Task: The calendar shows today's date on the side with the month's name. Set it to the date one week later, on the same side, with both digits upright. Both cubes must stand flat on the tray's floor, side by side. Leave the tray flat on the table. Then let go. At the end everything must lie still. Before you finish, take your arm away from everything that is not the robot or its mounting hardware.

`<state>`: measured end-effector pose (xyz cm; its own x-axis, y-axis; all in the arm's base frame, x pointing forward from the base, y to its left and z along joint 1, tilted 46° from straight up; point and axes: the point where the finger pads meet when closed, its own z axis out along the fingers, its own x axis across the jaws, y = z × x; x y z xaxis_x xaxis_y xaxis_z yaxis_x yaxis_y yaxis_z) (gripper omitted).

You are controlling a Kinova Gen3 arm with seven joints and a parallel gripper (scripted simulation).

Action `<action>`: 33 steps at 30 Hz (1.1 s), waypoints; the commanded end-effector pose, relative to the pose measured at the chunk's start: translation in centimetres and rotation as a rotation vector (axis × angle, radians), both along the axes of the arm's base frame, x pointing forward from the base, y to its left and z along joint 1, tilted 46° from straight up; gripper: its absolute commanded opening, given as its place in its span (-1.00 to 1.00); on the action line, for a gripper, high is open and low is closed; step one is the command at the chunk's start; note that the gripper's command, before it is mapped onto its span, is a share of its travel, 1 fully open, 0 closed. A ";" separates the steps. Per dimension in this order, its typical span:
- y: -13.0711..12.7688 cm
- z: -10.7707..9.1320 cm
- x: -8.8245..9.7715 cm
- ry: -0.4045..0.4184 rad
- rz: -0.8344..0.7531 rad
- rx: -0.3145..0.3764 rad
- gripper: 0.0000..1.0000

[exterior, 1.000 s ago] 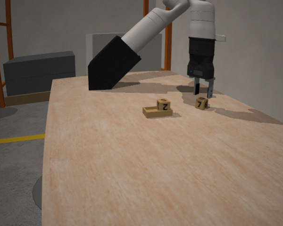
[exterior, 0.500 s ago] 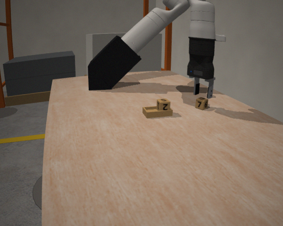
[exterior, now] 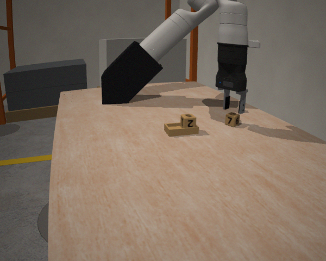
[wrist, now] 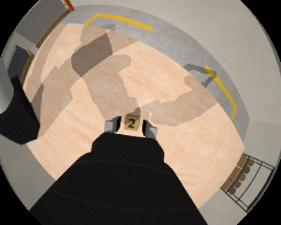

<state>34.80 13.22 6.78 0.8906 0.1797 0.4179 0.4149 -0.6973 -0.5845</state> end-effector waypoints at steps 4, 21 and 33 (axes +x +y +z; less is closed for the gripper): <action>-0.1 -0.2 -0.1 -0.002 0.002 -0.004 0.74; -0.2 -0.2 0.2 -0.005 0.000 -0.005 0.74; -0.2 -0.2 0.2 -0.005 0.000 -0.005 0.74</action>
